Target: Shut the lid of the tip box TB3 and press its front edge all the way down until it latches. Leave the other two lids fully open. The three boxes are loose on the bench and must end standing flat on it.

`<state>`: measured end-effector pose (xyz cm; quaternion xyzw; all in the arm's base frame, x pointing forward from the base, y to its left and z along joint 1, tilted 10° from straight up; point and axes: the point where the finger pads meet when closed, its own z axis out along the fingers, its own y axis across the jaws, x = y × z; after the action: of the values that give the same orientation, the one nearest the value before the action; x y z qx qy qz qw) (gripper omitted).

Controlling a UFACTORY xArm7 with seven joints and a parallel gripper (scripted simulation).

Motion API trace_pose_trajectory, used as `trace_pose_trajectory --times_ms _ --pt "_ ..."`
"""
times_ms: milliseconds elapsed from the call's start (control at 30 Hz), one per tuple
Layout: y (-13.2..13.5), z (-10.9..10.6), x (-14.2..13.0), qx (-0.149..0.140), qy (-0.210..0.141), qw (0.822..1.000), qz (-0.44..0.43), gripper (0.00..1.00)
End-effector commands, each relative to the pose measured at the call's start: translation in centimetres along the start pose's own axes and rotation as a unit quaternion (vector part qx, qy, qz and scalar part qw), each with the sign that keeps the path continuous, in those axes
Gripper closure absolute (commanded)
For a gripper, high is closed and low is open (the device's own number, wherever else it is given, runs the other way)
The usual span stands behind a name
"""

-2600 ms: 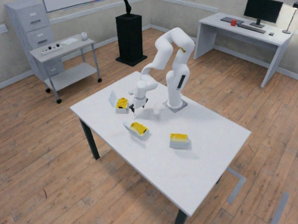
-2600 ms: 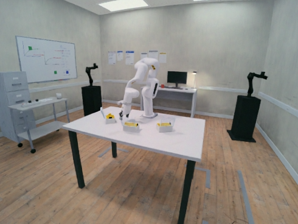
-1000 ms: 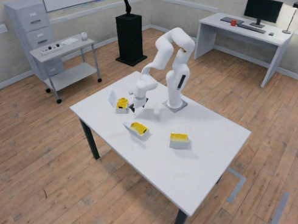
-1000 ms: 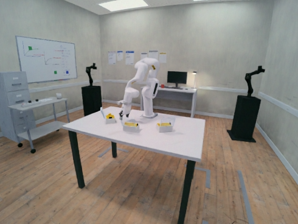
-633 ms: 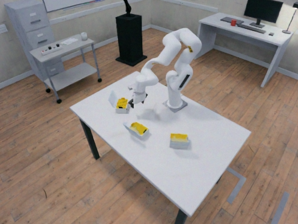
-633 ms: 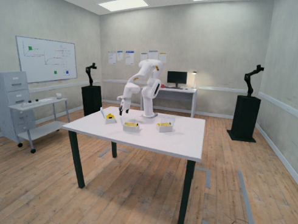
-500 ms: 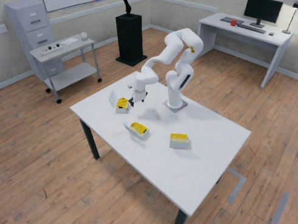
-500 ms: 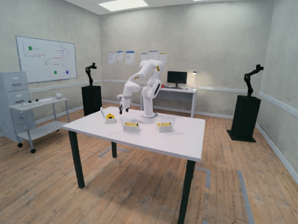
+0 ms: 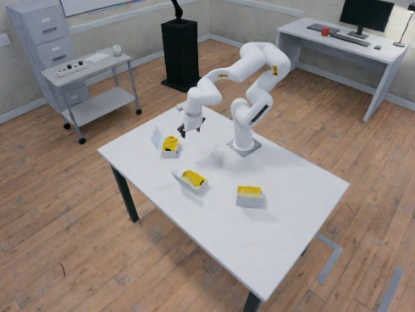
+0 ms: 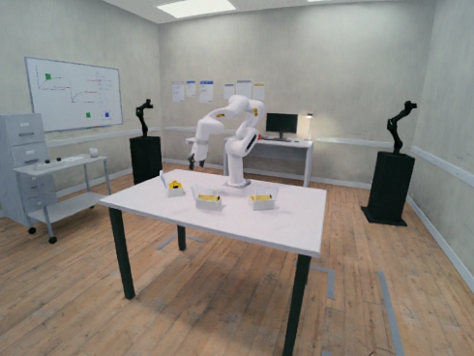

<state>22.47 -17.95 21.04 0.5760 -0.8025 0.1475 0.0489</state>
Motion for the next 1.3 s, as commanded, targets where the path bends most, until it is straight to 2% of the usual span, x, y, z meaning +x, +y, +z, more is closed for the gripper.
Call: trace_pose_trajectory --times_ms 0,167,433,567,867,1067,1267 --pt "0.1 -1.5 0.3 0.000 0.000 1.000 0.000 0.00" --pt "0.1 -1.5 0.3 0.000 0.000 1.000 0.000 0.00" --pt "0.0 -2.6 -3.5 0.034 0.000 0.991 -0.128 0.00" --pt "0.0 -2.8 -4.5 0.040 0.000 0.988 -0.150 0.00" --pt "-0.2 -4.0 -8.9 0.040 -0.001 0.988 -0.150 0.00" --pt "-0.2 -4.0 -9.1 0.040 -0.001 0.988 -0.150 0.00" --pt "0.7 -4.8 -11.9 0.065 -0.001 0.967 -0.245 0.00"
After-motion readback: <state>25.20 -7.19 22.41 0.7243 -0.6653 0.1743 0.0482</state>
